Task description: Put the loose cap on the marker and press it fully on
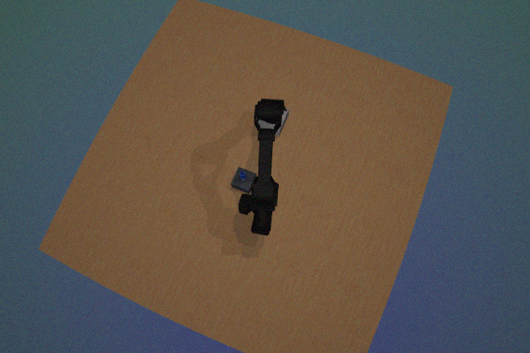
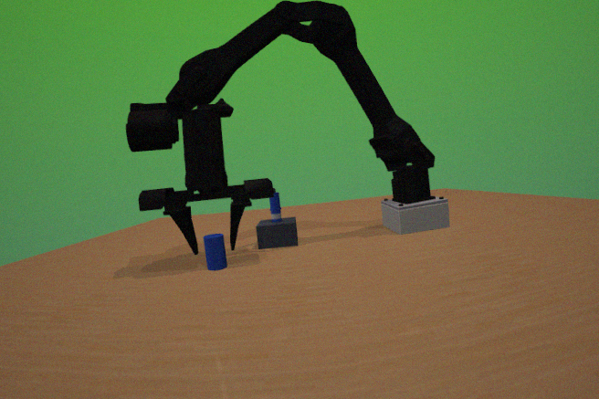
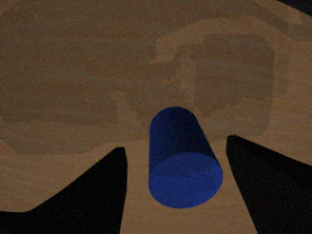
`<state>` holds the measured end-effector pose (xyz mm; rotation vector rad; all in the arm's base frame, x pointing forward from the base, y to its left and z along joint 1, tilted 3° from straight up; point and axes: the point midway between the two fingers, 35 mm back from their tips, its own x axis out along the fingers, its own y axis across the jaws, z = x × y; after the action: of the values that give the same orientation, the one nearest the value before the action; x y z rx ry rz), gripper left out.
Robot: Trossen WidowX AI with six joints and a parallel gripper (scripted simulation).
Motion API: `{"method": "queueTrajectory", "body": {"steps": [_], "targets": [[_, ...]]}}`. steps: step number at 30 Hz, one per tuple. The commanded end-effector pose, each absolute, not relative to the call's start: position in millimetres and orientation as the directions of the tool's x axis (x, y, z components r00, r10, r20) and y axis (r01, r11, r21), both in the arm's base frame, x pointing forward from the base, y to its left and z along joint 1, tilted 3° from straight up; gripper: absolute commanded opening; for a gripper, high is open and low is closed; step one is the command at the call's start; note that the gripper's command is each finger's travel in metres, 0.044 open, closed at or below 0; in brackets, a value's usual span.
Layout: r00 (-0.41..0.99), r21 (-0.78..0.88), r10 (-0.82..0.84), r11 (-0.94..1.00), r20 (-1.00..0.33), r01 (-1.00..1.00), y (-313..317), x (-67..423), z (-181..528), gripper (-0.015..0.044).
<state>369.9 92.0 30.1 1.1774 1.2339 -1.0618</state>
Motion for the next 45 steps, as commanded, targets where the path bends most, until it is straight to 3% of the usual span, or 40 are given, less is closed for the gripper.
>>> {"method": "queueTrajectory", "body": {"steps": [1,6,10,19,23,45], "targets": [[0.064,0.067,0.037,0.109,-0.997,0.992,92.5,369.6,23.3,0.025],[0.063,0.067,0.037,0.109,-0.997,0.992,92.6,369.4,17.8,0.025],[0.064,0.067,0.037,0.109,-0.997,0.992,92.5,369.6,17.9,0.0145],[0.063,0.067,0.037,0.109,-0.997,0.992,92.5,369.5,17.9,0.0085],[0.064,0.067,0.037,0.109,-0.997,0.992,92.3,369.7,26.5,0.0],[0.063,0.067,0.035,0.109,-0.997,0.992,72.9,357.7,86.3,0.0]]}}
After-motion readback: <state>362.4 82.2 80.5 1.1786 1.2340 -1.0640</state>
